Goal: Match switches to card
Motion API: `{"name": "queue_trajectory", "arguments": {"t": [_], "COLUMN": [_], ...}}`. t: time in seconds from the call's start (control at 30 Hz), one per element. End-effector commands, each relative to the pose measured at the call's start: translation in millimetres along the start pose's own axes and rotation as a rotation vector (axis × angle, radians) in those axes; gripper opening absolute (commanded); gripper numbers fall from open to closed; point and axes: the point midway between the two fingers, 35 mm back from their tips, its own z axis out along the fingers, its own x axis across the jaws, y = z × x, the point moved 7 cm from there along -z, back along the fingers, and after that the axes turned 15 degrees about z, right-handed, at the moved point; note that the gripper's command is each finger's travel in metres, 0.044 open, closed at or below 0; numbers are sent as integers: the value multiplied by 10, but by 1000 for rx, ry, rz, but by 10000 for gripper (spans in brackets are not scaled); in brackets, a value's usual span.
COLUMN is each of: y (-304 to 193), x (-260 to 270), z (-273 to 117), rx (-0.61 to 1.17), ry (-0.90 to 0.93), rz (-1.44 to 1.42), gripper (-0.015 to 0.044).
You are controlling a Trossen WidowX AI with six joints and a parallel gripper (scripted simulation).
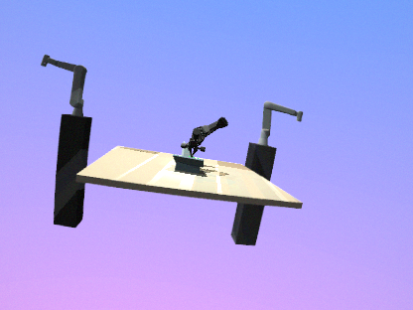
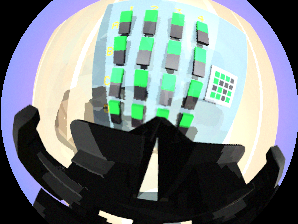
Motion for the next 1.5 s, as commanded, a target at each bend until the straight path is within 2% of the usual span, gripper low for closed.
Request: {"name": "queue_trajectory", "arguments": {"t": [0.0, 0.27, 1.47], "y": [-24, -21, -21], "x": [-29, -29, -29], "z": [42, 157, 172], "rx": [7, 7, 7], "ry": [-6, -5, -5], "rz": [15, 15, 15], "gripper": [0, 0, 0]}}
